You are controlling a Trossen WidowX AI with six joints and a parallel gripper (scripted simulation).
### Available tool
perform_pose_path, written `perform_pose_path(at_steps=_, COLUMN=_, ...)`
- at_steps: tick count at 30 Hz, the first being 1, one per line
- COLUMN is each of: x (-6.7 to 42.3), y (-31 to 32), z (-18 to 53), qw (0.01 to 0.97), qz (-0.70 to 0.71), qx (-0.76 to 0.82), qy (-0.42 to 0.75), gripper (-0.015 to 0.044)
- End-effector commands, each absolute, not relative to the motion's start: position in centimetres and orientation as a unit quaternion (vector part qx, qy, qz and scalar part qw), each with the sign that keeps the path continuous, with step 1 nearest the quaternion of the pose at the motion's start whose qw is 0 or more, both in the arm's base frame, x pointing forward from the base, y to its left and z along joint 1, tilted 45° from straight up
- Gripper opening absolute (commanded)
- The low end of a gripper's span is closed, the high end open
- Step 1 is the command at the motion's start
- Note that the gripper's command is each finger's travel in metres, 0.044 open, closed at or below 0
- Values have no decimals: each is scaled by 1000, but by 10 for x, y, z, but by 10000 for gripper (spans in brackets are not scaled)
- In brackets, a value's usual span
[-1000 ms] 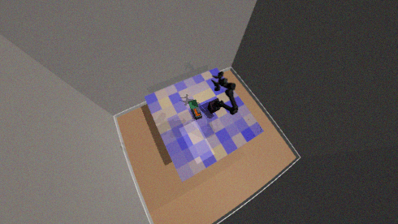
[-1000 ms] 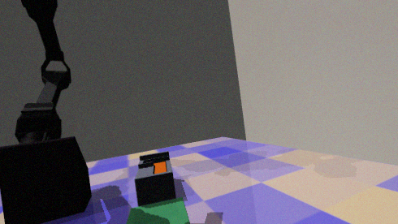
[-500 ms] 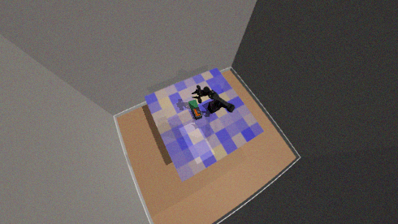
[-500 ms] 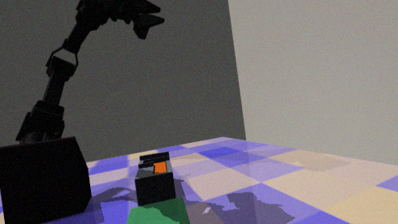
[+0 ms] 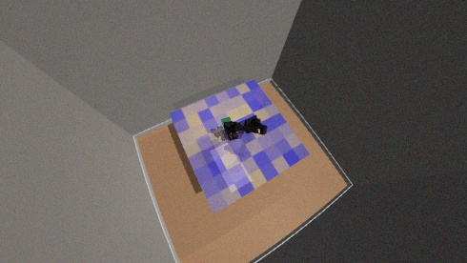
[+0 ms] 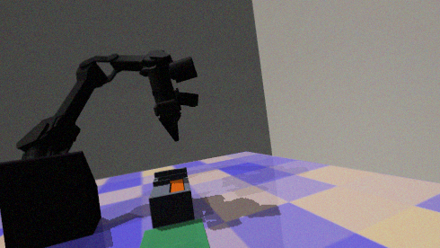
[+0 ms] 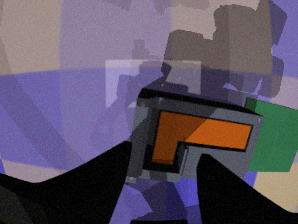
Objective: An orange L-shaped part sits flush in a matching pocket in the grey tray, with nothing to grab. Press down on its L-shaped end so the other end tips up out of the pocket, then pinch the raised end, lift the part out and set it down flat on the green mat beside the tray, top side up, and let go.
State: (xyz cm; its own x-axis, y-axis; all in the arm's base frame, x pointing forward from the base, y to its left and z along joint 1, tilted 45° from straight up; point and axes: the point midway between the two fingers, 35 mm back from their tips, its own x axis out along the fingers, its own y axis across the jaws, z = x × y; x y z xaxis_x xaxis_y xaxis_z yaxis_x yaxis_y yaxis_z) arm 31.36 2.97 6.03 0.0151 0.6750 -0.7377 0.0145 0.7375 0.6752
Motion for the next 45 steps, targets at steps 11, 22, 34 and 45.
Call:
perform_pose_path(at_steps=11, x=286, y=90, z=16, qw=611, qz=278, qx=254, qy=696, gripper=180)
perform_pose_path(at_steps=22, x=281, y=108, z=-1, qw=610, qz=279, qx=255, qy=696, gripper=180)
perform_pose_path(at_steps=34, x=278, y=122, z=-15, qw=610, qz=279, qx=255, qy=696, gripper=180)
perform_pose_path(at_steps=45, x=276, y=131, z=-24, qw=610, qz=280, qx=255, qy=696, gripper=180)
